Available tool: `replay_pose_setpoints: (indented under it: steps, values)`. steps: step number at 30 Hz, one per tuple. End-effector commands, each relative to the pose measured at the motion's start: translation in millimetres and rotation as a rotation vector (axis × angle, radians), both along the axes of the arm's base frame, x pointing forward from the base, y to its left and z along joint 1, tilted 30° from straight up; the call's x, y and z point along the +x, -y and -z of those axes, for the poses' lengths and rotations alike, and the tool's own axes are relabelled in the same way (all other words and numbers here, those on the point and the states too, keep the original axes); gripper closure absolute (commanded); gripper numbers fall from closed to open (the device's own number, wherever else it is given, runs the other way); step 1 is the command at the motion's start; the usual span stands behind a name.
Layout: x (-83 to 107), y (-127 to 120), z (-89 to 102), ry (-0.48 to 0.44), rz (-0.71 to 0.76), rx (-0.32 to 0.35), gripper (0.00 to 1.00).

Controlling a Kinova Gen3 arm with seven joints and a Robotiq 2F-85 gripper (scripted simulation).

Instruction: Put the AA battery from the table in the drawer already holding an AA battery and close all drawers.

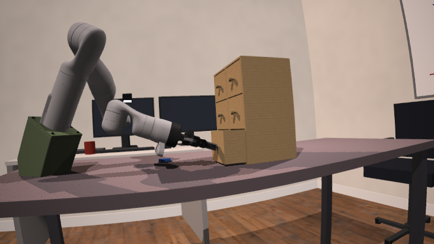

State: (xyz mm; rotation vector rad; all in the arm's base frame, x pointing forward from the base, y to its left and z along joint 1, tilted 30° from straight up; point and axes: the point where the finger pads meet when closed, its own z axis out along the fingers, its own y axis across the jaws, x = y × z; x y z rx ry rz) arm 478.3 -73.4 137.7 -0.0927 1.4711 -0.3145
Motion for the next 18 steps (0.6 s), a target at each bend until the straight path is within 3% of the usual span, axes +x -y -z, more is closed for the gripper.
replay_pose_setpoints:
  steps: [1, 11, 18]
  values:
    - [-0.1, 0.0, 0.2, -0.001, 0.0, 0.0, 0.87]
    - [-0.1, 0.0, 0.2, -0.001, 0.0, 0.0, 0.67]
    - [-0.1, 0.0, 0.2, -0.001, 0.0, 0.0, 0.67]
